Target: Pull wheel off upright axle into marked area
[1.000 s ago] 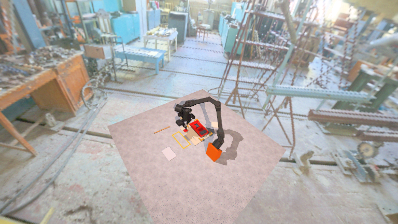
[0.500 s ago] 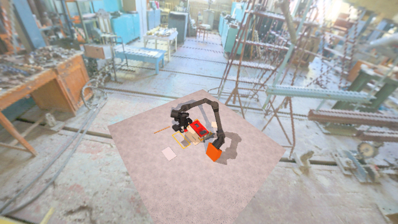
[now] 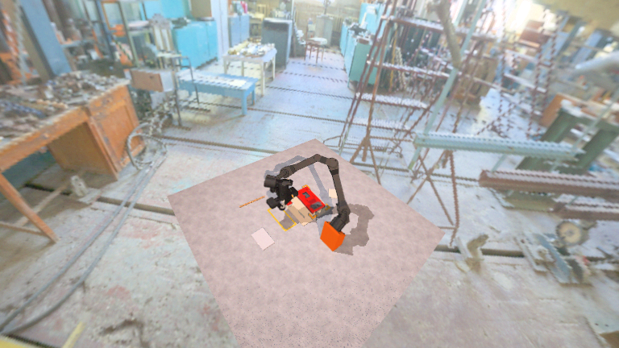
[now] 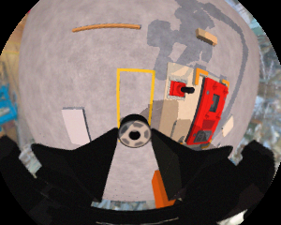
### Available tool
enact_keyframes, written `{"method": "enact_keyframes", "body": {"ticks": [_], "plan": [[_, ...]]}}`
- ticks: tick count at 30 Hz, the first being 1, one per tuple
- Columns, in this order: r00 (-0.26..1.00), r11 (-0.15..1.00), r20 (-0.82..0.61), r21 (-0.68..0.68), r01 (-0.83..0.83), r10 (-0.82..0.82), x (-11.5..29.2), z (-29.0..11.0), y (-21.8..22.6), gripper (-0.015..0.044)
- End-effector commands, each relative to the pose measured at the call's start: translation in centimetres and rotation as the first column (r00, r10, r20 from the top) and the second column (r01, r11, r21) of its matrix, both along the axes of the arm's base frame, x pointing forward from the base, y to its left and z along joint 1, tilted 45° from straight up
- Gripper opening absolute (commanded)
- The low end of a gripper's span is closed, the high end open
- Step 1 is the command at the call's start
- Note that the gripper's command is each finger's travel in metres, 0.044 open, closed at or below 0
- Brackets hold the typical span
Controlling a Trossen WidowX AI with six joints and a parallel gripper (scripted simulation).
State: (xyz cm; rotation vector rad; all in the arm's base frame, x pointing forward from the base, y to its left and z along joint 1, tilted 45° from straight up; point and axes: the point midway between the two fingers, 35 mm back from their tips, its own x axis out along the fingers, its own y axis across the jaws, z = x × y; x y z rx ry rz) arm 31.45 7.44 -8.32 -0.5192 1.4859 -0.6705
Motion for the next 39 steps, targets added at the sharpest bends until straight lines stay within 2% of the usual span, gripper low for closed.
{"method": "enact_keyframes", "body": {"ticks": [1,14,22,33,39], "plan": [[1.000,1.000,-0.008,-0.006,-0.003,0.003,-0.1,-0.7,-0.7,0.0000],[1.000,1.000,-0.008,-0.010,-0.003,0.003,-0.4,-6.3,-6.2,0.0000],[1.000,1.000,-0.008,-0.011,-0.003,0.003,-0.5,-6.5,-6.5,0.0000],[1.000,1.000,-0.005,-0.007,0.001,-0.001,-0.4,-6.2,-6.1,0.0289],[1.000,1.000,-0.007,-0.006,-0.002,0.002,-0.2,-3.3,-3.1,0.0300]]}}
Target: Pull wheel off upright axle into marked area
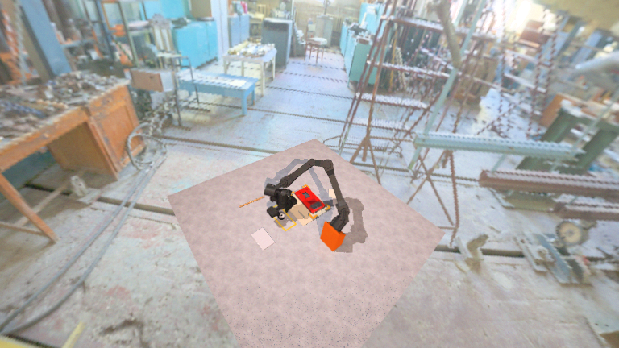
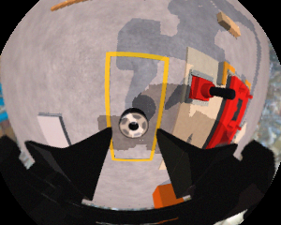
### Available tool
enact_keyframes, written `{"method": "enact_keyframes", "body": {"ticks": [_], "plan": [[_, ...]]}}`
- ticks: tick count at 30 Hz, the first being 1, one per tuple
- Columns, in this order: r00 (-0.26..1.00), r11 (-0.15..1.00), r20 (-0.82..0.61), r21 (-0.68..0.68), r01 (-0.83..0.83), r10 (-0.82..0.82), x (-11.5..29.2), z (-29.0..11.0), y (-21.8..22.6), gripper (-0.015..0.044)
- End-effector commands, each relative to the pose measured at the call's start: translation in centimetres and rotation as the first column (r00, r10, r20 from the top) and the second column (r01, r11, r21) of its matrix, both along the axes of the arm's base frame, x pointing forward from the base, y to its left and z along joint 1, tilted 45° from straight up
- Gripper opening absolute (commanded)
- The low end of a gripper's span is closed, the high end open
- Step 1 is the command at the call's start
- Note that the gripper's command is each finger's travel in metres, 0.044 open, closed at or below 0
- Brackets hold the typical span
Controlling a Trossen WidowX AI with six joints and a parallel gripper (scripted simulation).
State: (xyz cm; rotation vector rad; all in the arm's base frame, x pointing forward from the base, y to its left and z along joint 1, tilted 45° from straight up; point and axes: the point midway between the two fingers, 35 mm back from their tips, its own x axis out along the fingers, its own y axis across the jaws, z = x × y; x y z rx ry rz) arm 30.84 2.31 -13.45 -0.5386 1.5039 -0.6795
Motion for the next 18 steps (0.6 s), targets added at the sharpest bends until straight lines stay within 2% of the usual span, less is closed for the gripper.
{"method": "enact_keyframes", "body": {"ticks": [1,6,7,11,12,18], "plan": [[1.000,1.000,0.016,0.008,-0.005,0.004,0.4,2.5,2.7,0.0300],[1.000,1.000,0.015,0.007,-0.005,0.005,0.4,3.1,3.2,0.0300],[1.000,1.000,0.018,0.007,-0.016,0.016,0.4,2.6,2.8,0.0326],[1.000,1.000,0.015,0.012,-0.014,0.013,-2.2,4.7,3.8,0.0431],[1.000,1.000,0.014,0.012,-0.012,0.012,-3.0,5.3,4.0,0.0440],[1.000,1.000,0.009,0.009,-0.005,0.005,-7.6,8.4,4.6,0.0440]]}}
